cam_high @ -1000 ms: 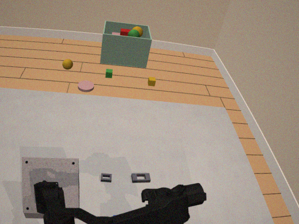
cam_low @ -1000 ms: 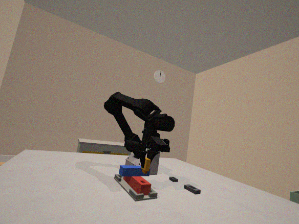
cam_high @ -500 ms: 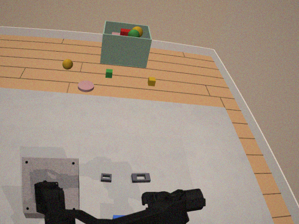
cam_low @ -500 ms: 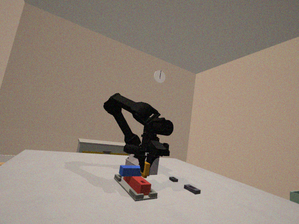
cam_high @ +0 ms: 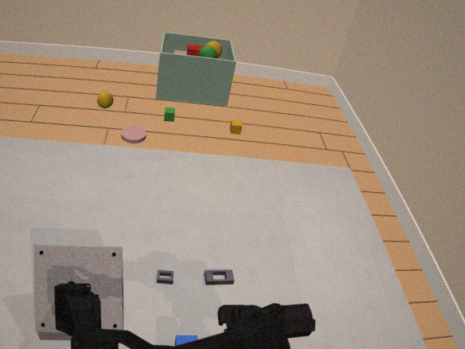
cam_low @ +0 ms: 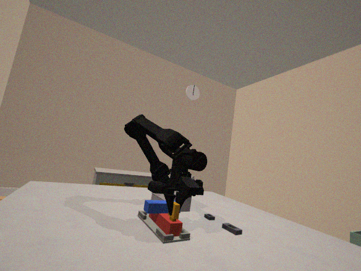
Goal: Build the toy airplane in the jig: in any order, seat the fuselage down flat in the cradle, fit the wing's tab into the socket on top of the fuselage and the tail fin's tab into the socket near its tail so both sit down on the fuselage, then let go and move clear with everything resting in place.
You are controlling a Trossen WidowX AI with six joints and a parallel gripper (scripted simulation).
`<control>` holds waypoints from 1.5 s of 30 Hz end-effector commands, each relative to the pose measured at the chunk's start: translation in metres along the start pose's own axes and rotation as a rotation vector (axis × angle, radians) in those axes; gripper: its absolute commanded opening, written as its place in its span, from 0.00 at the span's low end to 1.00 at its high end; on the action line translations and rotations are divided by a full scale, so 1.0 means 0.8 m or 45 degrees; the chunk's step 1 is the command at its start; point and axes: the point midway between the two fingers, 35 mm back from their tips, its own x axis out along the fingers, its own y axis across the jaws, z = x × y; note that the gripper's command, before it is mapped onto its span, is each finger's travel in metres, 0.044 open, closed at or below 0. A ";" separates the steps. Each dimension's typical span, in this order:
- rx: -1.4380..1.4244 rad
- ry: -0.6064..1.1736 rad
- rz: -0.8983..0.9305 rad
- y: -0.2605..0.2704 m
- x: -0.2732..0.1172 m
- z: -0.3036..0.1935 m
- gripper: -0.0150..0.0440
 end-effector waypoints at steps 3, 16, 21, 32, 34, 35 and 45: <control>-0.009 0.000 -0.004 0.000 0.003 0.000 0.36; -0.002 0.000 -0.001 0.001 0.002 0.000 0.25; -0.002 0.000 -0.001 0.001 0.002 0.000 0.39; -0.002 0.000 -0.001 0.001 0.002 0.000 0.69; -0.002 0.000 -0.001 0.001 0.002 0.000 0.69; -0.003 0.000 0.000 0.001 -0.001 0.000 0.69; -0.010 0.002 0.001 0.003 -0.112 0.002 0.69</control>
